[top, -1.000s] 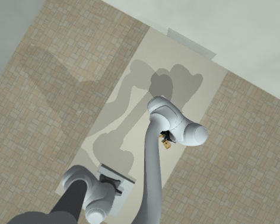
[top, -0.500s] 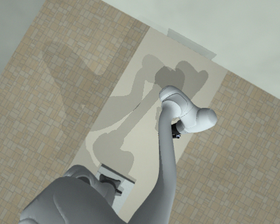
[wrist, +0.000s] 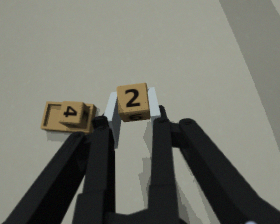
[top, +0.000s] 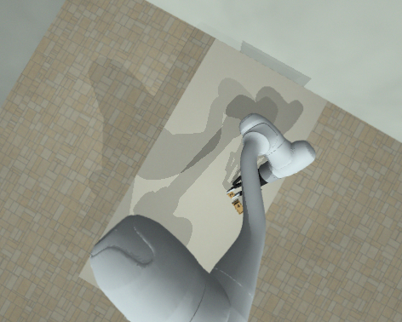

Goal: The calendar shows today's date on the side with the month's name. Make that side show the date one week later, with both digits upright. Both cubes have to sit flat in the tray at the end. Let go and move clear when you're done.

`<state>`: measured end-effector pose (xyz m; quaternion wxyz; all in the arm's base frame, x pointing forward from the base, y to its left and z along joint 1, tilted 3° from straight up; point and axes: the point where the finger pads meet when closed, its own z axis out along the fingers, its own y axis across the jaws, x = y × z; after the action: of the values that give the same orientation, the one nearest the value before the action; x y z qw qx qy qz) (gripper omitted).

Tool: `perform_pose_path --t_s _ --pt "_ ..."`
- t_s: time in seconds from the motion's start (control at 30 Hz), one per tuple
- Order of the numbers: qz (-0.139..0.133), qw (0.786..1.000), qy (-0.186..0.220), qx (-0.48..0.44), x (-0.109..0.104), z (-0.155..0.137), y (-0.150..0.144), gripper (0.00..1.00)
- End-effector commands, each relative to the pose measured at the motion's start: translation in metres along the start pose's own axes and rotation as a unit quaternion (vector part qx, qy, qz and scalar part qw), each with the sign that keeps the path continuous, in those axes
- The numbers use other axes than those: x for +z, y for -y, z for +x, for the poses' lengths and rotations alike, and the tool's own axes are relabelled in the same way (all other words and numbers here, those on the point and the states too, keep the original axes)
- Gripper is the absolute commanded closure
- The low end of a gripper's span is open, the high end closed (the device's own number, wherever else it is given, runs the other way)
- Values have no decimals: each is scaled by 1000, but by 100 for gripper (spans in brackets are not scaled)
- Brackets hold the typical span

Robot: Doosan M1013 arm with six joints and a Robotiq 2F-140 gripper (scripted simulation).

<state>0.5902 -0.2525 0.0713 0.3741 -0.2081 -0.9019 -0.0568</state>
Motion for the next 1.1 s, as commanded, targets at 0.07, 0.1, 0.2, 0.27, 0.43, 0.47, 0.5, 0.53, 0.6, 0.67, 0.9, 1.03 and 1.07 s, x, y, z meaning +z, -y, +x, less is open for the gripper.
perform_pose_path --t_s 0.07,0.1,0.2,0.27,0.43,0.47,0.5,0.53,0.6,0.67,0.9,1.03,1.07 --pt "0 1000 -3 0 0 -2 0 75" --pt "0 1000 -3 0 0 -2 0 75" --pt "0 1000 -3 0 0 -2 0 75" --pt "0 1000 -3 0 0 -2 0 75" --pt "0 1000 -3 0 0 -2 0 75" --pt "0 1000 -3 0 0 -2 0 75" --pt "0 1000 -3 0 0 -2 0 75" --pt "0 1000 -3 0 0 -2 0 75" --pt "0 1000 -3 0 0 -2 0 75" --pt "0 1000 -3 0 0 -2 0 75" --pt "0 1000 -3 0 4 -5 0 75" --pt "0 1000 -3 0 7 -9 0 75" --pt "0 1000 -3 0 8 -9 0 75"
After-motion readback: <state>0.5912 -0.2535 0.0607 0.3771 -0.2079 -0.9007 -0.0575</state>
